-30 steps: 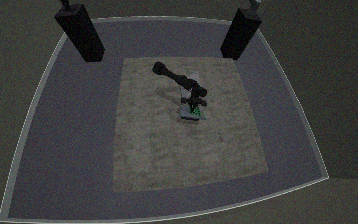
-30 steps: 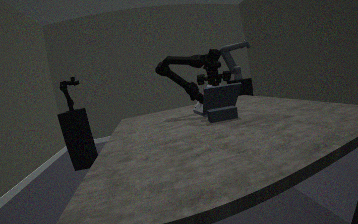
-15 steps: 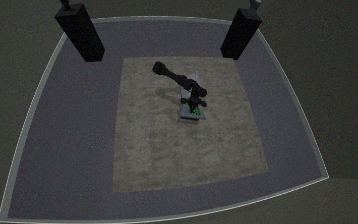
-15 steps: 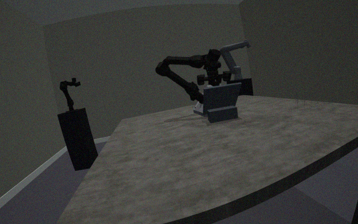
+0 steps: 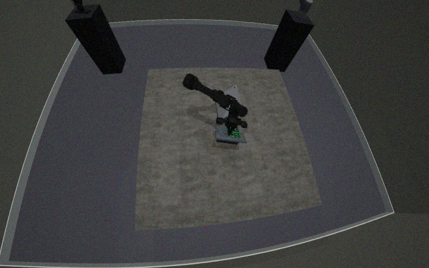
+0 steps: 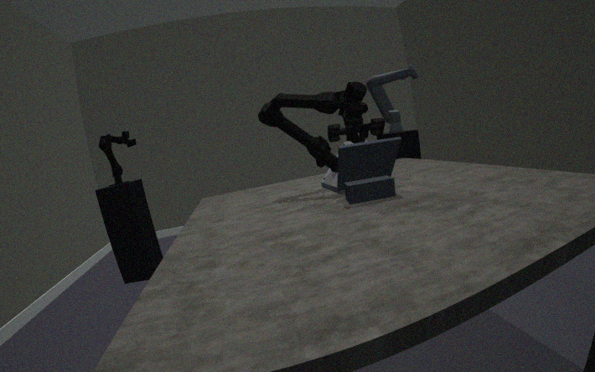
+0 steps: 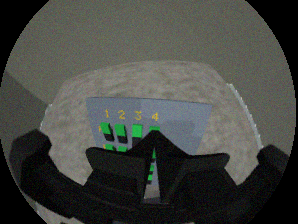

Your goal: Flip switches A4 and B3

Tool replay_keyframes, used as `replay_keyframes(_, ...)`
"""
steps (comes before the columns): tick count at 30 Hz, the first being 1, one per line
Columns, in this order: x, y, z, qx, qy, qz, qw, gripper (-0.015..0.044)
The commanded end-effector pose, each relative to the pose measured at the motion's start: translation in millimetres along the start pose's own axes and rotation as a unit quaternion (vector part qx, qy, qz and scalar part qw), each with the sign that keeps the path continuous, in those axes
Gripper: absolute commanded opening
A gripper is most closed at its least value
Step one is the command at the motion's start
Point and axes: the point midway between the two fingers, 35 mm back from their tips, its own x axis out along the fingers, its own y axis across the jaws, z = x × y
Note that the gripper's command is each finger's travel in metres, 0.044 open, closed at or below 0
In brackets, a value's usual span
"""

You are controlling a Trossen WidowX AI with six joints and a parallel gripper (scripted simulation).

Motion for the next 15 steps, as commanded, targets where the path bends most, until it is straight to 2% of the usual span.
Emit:
replay_keyframes(1, 1, 0, 0, -0.001, 0.001, 0.002, 1.0, 0.0)
replay_keyframes(11, 0, 0, 0, 0.0, 0.001, 0.001, 1.0, 0.0)
replay_keyframes(15, -30, 6, -4, -0.001, 0.001, 0.007, 1.0, 0.0)
